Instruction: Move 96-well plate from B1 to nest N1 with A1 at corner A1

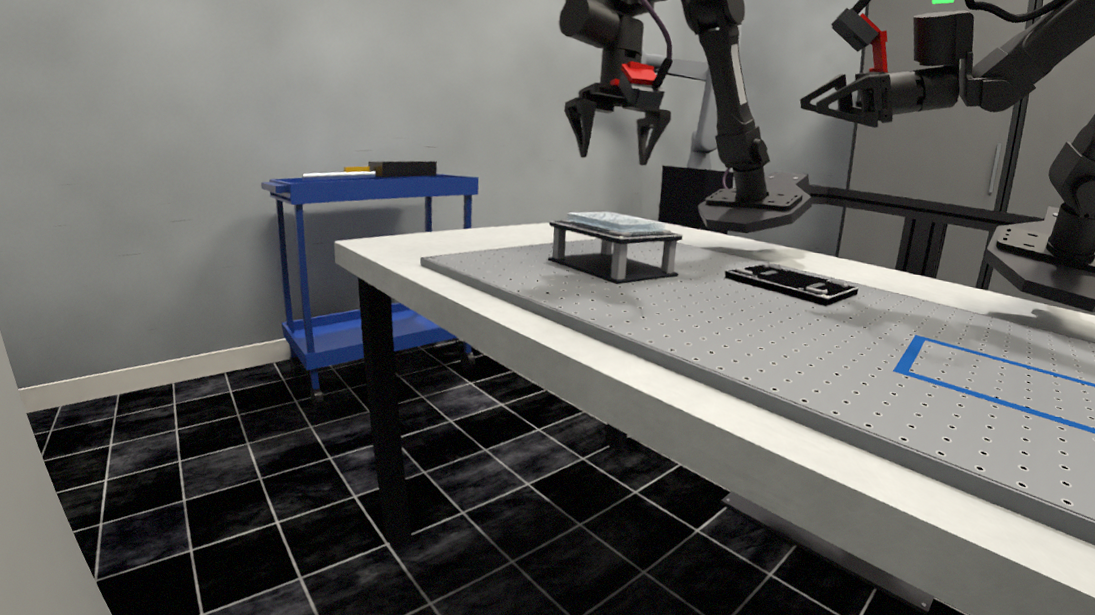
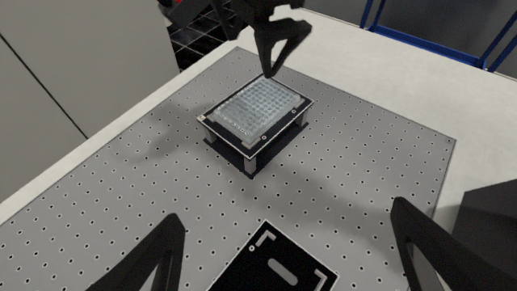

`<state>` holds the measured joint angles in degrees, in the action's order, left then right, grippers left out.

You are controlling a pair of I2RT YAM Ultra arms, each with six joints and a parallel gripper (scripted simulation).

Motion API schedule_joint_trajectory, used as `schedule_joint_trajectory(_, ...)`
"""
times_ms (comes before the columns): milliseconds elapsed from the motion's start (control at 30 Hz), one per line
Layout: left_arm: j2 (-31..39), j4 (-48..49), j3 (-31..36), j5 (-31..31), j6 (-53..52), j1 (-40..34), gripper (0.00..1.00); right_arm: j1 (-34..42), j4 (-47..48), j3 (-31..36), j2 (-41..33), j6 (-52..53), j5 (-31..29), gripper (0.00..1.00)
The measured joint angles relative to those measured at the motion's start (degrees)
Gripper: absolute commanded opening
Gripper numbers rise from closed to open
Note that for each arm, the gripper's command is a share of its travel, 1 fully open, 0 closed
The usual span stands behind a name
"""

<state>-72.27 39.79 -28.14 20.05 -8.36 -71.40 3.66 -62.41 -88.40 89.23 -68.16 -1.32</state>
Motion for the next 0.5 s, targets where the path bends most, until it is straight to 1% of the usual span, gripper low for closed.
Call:
schedule_joint_trajectory(200, 0.0, 0.0, 0.0, 0.0, 0.0, 0.0, 1.00, -1.3, 7.5, 10.3, -7.8, 10.1, 2.1, 1.00)
schedule_joint_trajectory(367, 0.0, 0.0, 0.0, 0.0, 0.0, 0.0, 1.00, -1.7, 14.3, 17.7, -13.1, 18.8, 2.2, 1.00)
schedule_joint_trajectory(500, 0.0, 0.0, 0.0, 0.0, 0.0, 0.0, 1.00, -1.7, 18.8, 21.3, -15.4, 24.5, 2.2, 1.00)
